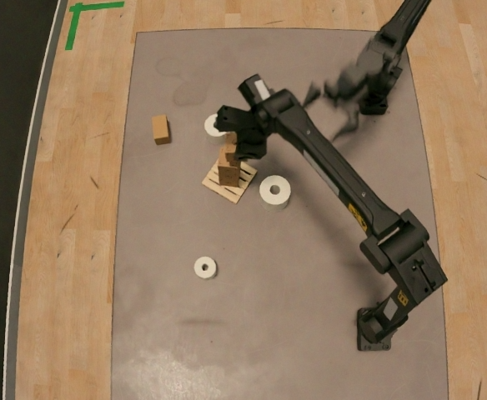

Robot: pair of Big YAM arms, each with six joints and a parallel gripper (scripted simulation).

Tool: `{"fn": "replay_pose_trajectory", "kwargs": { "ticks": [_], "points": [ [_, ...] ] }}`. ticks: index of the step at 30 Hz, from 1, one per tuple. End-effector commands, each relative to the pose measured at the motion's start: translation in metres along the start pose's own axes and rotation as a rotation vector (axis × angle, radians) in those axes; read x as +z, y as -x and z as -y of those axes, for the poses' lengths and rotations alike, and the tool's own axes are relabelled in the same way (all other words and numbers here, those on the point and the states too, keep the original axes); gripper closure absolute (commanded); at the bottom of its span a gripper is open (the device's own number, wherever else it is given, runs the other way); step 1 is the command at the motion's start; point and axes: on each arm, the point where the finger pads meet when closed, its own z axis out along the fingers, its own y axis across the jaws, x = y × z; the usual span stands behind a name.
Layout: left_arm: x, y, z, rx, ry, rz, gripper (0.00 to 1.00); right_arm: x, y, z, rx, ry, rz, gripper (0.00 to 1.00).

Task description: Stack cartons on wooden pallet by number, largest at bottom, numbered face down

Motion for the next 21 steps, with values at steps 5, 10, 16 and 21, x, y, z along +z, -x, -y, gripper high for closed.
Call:
{"fn": "replay_pose_trajectory", "kwargs": {
  "ticks": [5, 10, 16, 21],
  "points": [
    [-0.026, 0.042, -0.003, 0.102, -0.126, 0.069, 0.50, -0.063, 0.028, 0.059, 0.012, -0.097, 0.004, 0.00],
    [-0.018, 0.034, 0.003, 0.087, -0.126, 0.053, 0.50, -0.083, 0.034, 0.082, 0.022, -0.138, 0.002, 0.00],
    [-0.017, 0.034, 0.003, 0.086, -0.123, 0.053, 0.50, -0.094, 0.036, 0.094, 0.033, -0.156, -0.002, 0.00],
    [-0.017, 0.034, 0.003, 0.086, -0.123, 0.053, 0.50, -0.093, 0.040, 0.093, 0.045, -0.148, 0.012, 0.00]
  ]
}}
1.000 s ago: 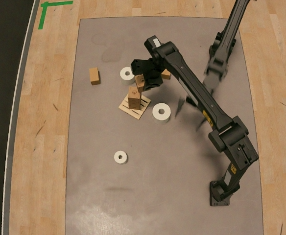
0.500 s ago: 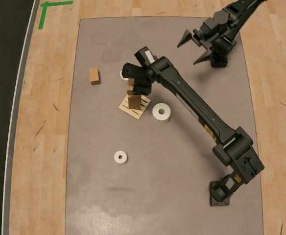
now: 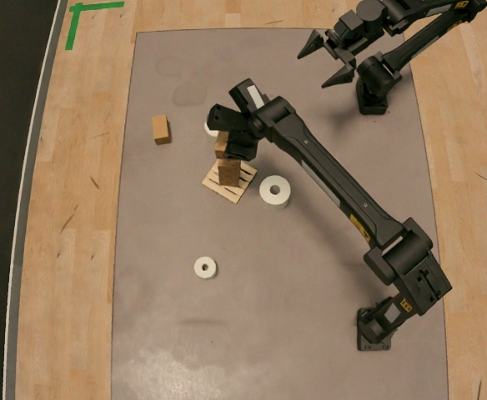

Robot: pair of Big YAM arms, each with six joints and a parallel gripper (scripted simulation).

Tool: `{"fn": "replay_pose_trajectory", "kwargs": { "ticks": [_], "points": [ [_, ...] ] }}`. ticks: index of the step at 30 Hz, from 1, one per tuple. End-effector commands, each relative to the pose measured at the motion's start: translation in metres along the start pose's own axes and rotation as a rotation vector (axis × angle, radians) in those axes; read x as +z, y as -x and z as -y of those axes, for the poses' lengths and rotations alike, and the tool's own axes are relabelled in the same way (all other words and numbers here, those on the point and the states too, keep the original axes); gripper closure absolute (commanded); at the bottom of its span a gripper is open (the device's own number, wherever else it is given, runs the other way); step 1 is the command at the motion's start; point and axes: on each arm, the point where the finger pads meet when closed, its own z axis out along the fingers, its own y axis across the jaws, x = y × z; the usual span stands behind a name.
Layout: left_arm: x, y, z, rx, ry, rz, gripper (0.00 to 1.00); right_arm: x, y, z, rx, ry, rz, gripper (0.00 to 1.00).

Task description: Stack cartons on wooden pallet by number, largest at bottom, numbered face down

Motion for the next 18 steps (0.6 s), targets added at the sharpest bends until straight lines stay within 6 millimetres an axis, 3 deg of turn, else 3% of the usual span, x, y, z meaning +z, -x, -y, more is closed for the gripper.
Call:
{"fn": "replay_pose_trajectory", "kwargs": {
  "ticks": [1, 5, 6, 10, 11, 12, 15, 16, 18],
  "points": [
    [-0.008, 0.009, 0.006, 0.002, -0.025, 0.025, 0.50, -0.012, 0.035, -0.001, -0.006, 0.008, 0.059, 0.00],
    [-0.010, 0.009, 0.018, 0.018, -0.018, 0.014, 0.50, -0.012, 0.034, -0.001, -0.006, 0.007, 0.059, 0.00],
    [0.001, -0.001, 0.014, 0.024, -0.008, 0.003, 0.50, -0.012, 0.034, -0.001, -0.006, 0.007, 0.059, 0.00],
    [0.008, -0.003, 0.015, 0.019, -0.016, 0.011, 0.50, -0.012, 0.034, -0.001, -0.006, 0.007, 0.059, 0.00],
    [0.015, -0.012, 0.008, 0.024, -0.002, -0.003, 0.50, -0.005, 0.018, -0.001, -0.006, 0.006, 0.029, 0.00],
    [0.018, -0.013, 0.007, 0.024, -0.001, -0.004, 0.50, -0.005, 0.018, -0.001, -0.006, 0.006, 0.029, 0.00],
    [0.020, -0.006, 0.008, 0.024, -0.005, 0.004, 0.50, -0.005, 0.018, -0.001, -0.006, 0.006, 0.029, 0.00],
    [0.008, 0.001, 0.009, 0.013, -0.024, 0.025, 0.50, -0.005, 0.018, -0.001, -0.006, 0.006, 0.029, 0.00],
    [0.012, -0.001, 0.008, 0.013, -0.024, 0.025, 0.50, -0.005, 0.018, -0.001, -0.006, 0.006, 0.029, 0.00]
  ]
}}
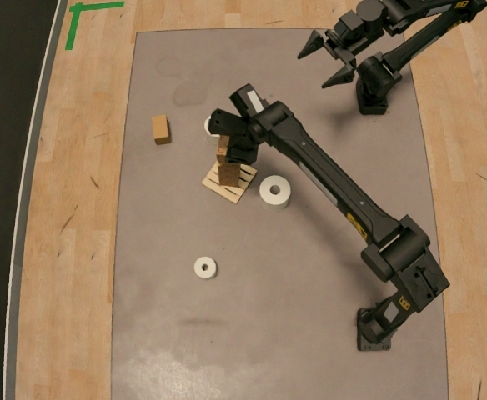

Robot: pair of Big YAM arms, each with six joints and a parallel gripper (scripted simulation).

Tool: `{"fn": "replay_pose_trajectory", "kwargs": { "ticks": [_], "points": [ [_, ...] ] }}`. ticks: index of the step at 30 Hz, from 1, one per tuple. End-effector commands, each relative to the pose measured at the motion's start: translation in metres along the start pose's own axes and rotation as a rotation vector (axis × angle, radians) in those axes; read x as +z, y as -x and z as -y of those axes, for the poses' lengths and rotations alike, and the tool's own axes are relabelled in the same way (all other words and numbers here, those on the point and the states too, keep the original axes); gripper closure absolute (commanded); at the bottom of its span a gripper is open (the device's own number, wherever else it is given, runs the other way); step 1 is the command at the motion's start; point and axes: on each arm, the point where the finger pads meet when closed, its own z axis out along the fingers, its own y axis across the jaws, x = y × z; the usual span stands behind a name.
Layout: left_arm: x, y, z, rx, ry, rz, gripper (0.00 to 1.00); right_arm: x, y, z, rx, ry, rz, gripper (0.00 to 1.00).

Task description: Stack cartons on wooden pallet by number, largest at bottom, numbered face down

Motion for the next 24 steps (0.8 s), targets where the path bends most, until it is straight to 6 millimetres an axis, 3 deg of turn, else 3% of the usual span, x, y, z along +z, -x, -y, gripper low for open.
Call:
{"fn": "replay_pose_trajectory", "kwargs": {
  "ticks": [1, 3, 7, 12, 16, 18, 24],
  "points": [
    [-0.009, 0.012, 0.008, -0.004, -0.036, 0.040, 0.50, -0.005, 0.018, 0.000, -0.006, 0.002, 0.030, 0.00],
    [0.002, 0.001, 0.003, 0.004, -0.020, 0.023, 0.50, -0.005, 0.018, 0.000, -0.006, 0.002, 0.030, 0.00],
    [0.002, 0.007, 0.008, -0.004, -0.033, 0.037, 0.50, -0.005, 0.018, 0.000, -0.006, 0.002, 0.030, 0.00],
    [0.022, -0.006, 0.005, 0.007, -0.014, 0.016, 0.50, -0.005, 0.018, 0.000, -0.006, 0.002, 0.030, 0.00],
    [0.020, -0.002, 0.008, 0.001, -0.023, 0.025, 0.50, -0.005, 0.018, 0.000, -0.006, 0.002, 0.030, 0.00],
    [0.010, 0.003, 0.006, -0.006, -0.036, 0.040, 0.50, -0.005, 0.018, 0.000, -0.006, 0.002, 0.030, 0.00],
    [0.013, 0.001, 0.006, -0.007, -0.035, 0.039, 0.50, -0.005, 0.018, 0.000, -0.006, 0.002, 0.030, 0.00]
  ]
}}
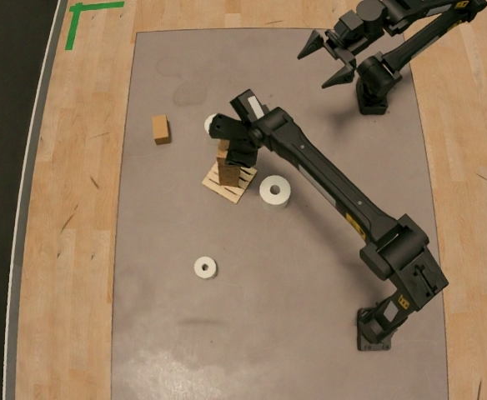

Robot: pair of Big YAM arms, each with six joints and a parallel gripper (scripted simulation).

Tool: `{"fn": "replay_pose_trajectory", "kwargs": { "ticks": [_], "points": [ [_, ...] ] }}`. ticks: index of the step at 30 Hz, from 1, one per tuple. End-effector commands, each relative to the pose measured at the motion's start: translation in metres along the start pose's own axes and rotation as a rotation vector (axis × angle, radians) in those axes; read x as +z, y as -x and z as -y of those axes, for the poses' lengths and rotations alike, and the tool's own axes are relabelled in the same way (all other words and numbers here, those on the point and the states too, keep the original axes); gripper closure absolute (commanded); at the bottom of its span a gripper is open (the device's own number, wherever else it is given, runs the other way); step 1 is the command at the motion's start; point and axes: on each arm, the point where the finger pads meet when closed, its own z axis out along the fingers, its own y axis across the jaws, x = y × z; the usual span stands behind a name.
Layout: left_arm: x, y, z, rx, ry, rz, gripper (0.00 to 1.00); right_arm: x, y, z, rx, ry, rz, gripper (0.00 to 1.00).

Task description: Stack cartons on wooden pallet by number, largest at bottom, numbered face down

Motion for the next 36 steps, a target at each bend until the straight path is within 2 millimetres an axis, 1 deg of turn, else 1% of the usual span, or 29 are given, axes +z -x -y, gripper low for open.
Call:
{"fn": "replay_pose_trajectory", "kwargs": {
  "ticks": [1, 4, 7, 10, 12, 15, 20, 21, 22, 25, 26, 31, 33, 34, 35, 36],
  "points": [
    [-0.006, 0.010, 0.004, -0.003, -0.022, 0.025, 0.50, -0.005, 0.018, 0.000, -0.006, 0.002, 0.030, 0.00],
    [0.001, 0.006, 0.005, 0.001, -0.016, 0.018, 0.50, -0.005, 0.018, 0.000, -0.006, 0.002, 0.030, 0.00],
    [0.001, 0.006, 0.005, 0.001, -0.016, 0.018, 0.50, -0.005, 0.018, 0.000, -0.006, 0.002, 0.030, 0.00],
    [0.008, 0.003, 0.005, 0.004, -0.010, 0.011, 0.50, -0.005, 0.018, 0.000, -0.006, 0.002, 0.030, 0.00],
    [0.010, 0.002, 0.005, 0.004, -0.009, 0.011, 0.50, -0.005, 0.018, 0.000, -0.006, 0.002, 0.030, 0.00],
    [0.006, 0.004, 0.005, 0.001, -0.015, 0.017, 0.50, -0.005, 0.018, 0.000, -0.006, 0.002, 0.030, 0.00],
    [0.013, 0.000, 0.005, 0.004, -0.010, 0.011, 0.50, -0.005, 0.018, 0.000, -0.006, 0.002, 0.030, 0.00],
    [0.010, 0.002, 0.005, 0.002, -0.013, 0.015, 0.50, -0.005, 0.018, 0.000, -0.006, 0.002, 0.030, 0.00],
    [0.012, 0.000, 0.005, 0.003, -0.011, 0.013, 0.50, -0.005, 0.018, 0.000, -0.006, 0.002, 0.030, 0.00],
    [0.010, 0.002, 0.005, 0.002, -0.014, 0.016, 0.50, -0.005, 0.018, 0.000, -0.006, 0.002, 0.030, 0.00],
    [0.013, 0.000, 0.005, 0.003, -0.011, 0.012, 0.50, -0.005, 0.018, 0.000, -0.006, 0.002, 0.030, 0.00],
    [0.013, 0.000, 0.005, 0.003, -0.011, 0.012, 0.50, -0.005, 0.018, 0.000, -0.006, 0.002, 0.030, 0.00],
    [0.013, 0.000, 0.005, 0.003, -0.011, 0.012, 0.27, -0.005, 0.018, 0.000, -0.006, 0.002, 0.030, 0.00],
    [0.004, 0.002, 0.003, -0.006, -0.015, 0.017, 0.21, -0.005, 0.018, 0.000, -0.006, 0.002, 0.030, 0.00],
    [0.000, 0.006, 0.004, -0.005, -0.025, 0.027, 0.21, -0.005, 0.018, 0.000, -0.006, 0.002, 0.030, 0.00],
    [-0.019, 0.022, 0.008, -0.021, -0.054, 0.059, 0.21, -0.005, 0.018, 0.000, -0.006, 0.002, 0.030, 0.00]
  ]
}}
